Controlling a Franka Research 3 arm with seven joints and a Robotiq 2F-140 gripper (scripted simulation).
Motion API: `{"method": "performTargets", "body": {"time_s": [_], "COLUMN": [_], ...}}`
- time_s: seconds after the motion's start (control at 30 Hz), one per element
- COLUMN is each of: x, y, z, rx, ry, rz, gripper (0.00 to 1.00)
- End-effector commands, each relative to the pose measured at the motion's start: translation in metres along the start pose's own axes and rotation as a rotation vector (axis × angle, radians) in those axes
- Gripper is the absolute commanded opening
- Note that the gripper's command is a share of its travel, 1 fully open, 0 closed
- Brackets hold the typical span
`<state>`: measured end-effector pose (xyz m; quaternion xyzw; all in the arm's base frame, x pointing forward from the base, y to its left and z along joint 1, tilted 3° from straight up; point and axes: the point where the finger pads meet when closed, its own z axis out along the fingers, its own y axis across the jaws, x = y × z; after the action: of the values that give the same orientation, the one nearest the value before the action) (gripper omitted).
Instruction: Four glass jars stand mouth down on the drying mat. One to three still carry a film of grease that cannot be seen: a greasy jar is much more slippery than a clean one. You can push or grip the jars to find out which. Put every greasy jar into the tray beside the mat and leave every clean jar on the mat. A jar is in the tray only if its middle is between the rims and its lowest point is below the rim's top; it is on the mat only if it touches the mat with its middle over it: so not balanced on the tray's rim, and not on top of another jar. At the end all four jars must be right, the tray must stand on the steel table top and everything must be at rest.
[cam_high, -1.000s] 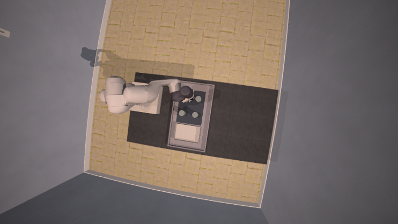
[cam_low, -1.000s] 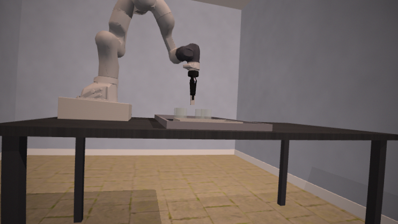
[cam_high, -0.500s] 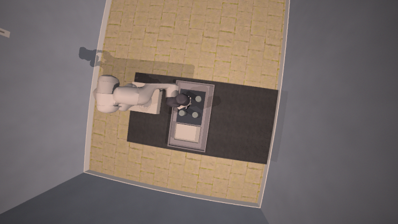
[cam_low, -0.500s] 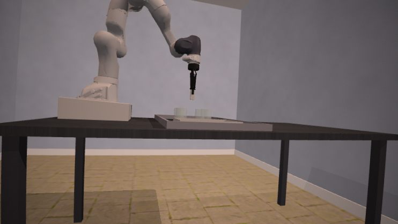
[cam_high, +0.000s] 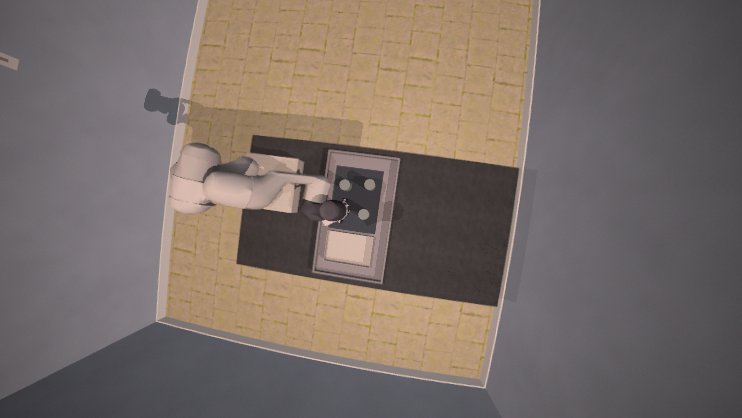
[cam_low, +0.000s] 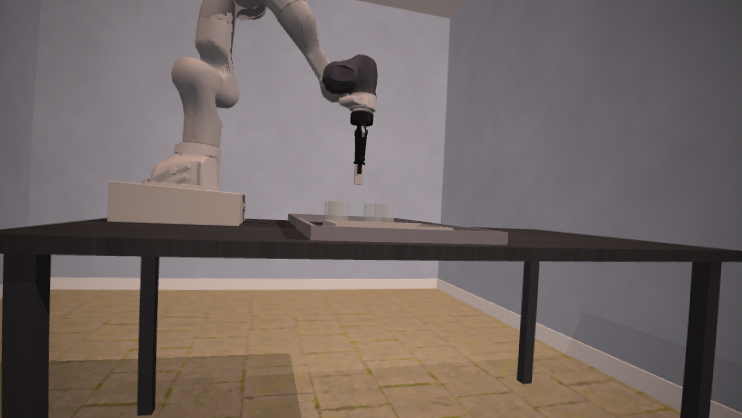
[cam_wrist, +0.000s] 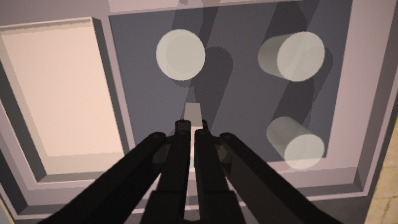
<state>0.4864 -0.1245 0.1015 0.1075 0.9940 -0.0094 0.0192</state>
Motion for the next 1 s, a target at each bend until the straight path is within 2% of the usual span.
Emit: {"method": "performTargets", "body": {"time_s": [0.0, 0.1, 0.17, 0.57, 0.97], "x": [0.0, -0.001, -0.001, -0.001, -0.001], "y": [-0.012, -0.012, -0.012, -0.011, -0.011], "z": [0.004, 0.018, 0.018, 0.075, 0.075], "rx": [-0.019, -0.019, -0.019, -0.019, -0.019], "ry": [-0.009, -0.009, -0.009, -0.009, -0.009], "rz": [-0.108, -0.108, -0.108, -0.108, -0.108], "gripper": [0.0, 0.0, 0.0, 0.0, 0.0]}}
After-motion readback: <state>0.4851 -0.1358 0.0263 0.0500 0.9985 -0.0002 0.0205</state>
